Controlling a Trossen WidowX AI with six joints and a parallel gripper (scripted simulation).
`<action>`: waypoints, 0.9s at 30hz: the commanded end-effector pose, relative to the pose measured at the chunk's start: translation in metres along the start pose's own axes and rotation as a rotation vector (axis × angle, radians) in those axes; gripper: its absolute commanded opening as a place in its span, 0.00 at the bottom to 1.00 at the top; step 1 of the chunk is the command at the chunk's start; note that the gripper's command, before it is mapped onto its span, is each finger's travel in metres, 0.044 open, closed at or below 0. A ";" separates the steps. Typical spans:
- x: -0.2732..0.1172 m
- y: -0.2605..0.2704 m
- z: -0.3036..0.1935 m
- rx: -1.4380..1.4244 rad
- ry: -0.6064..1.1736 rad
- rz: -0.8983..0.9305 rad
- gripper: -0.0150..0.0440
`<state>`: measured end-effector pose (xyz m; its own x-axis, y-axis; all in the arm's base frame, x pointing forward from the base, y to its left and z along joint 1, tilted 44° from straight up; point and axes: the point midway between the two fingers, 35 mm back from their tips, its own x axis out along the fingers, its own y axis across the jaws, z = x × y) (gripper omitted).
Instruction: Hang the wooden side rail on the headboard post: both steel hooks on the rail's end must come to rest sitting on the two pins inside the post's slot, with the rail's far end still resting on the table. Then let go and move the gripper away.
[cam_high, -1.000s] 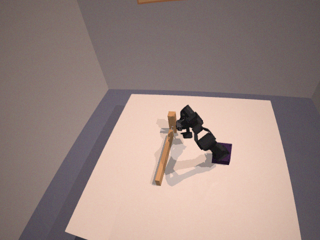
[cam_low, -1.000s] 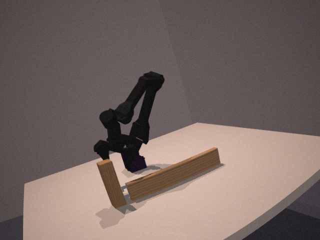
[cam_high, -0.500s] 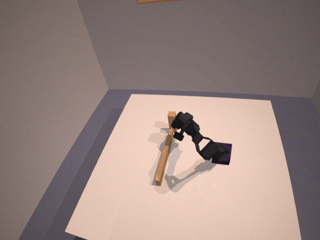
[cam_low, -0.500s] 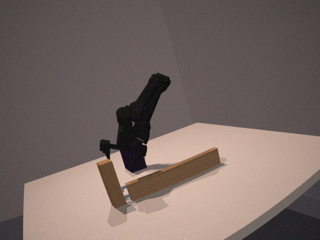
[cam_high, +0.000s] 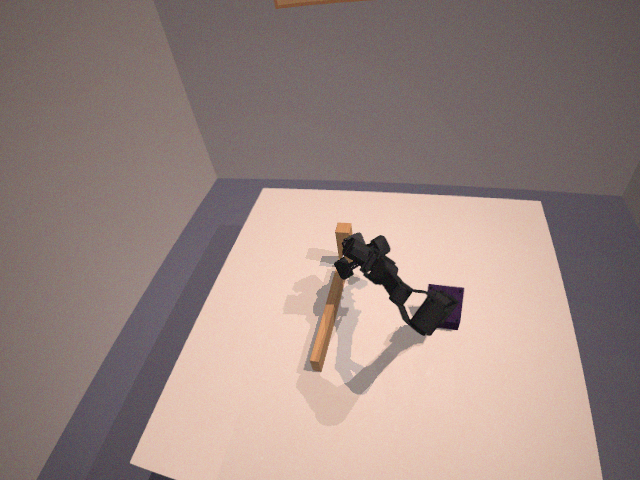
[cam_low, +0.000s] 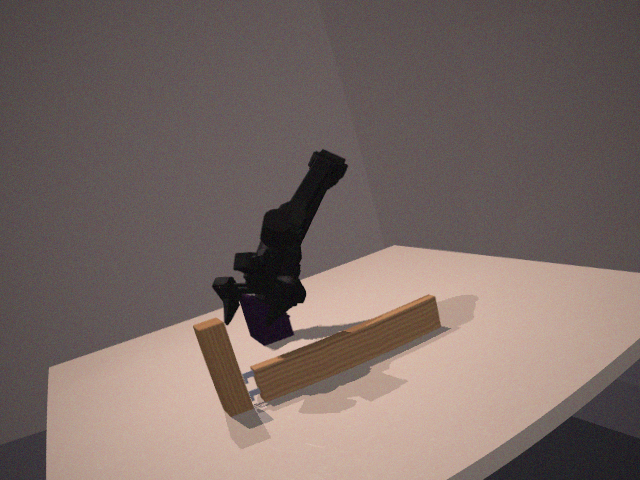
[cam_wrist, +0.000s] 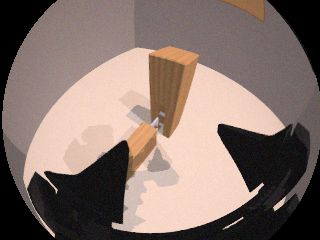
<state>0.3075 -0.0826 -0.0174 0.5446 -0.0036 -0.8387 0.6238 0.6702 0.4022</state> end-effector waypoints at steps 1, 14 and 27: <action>-0.002 0.000 0.002 0.066 -0.027 -0.017 1.00; -0.002 0.000 0.002 0.066 -0.027 -0.017 1.00; 0.006 0.007 0.005 -0.180 0.075 -0.020 1.00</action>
<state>0.3086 -0.0826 -0.0178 0.5162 -0.0107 -0.8564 0.6211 0.6932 0.3656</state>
